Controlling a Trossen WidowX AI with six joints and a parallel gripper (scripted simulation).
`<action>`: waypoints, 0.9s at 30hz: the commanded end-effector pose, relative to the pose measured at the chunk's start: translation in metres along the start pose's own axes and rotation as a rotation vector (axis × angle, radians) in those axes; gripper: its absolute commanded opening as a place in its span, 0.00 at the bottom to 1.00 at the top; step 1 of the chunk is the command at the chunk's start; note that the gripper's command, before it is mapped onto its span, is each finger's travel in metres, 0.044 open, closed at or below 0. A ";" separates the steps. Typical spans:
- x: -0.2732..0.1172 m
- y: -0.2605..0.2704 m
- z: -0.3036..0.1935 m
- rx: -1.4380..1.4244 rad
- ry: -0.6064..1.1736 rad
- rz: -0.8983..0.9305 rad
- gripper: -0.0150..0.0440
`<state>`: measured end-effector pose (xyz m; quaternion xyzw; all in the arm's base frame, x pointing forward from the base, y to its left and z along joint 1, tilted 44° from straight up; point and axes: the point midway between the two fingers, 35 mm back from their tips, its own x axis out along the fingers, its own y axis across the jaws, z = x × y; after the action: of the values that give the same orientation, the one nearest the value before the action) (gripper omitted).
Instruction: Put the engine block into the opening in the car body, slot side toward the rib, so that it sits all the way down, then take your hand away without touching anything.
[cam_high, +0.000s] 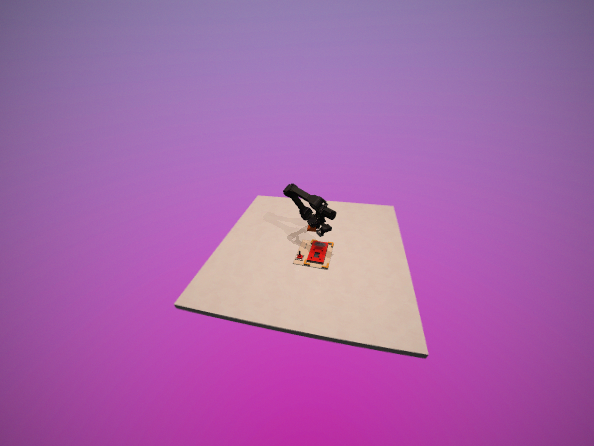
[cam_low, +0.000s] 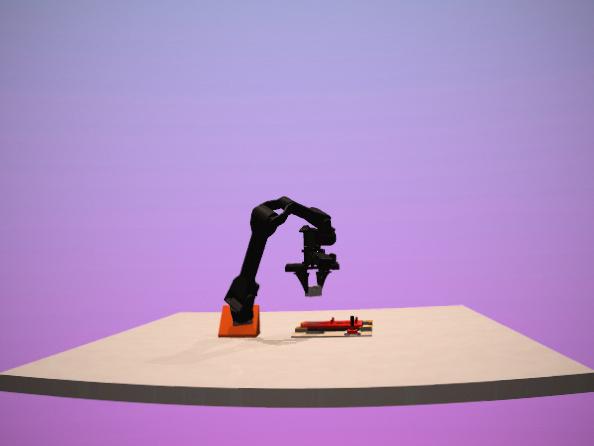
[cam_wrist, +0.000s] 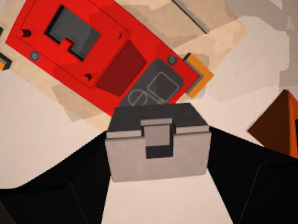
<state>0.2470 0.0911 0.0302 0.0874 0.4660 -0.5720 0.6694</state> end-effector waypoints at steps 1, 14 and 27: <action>0.001 0.000 0.001 0.118 -0.003 0.003 0.25; 0.005 0.000 0.001 0.512 -0.003 0.004 0.25; 0.009 0.000 0.001 0.844 -0.002 0.004 0.25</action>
<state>0.2460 0.0852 0.0244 0.3378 0.2103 -0.7071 0.5845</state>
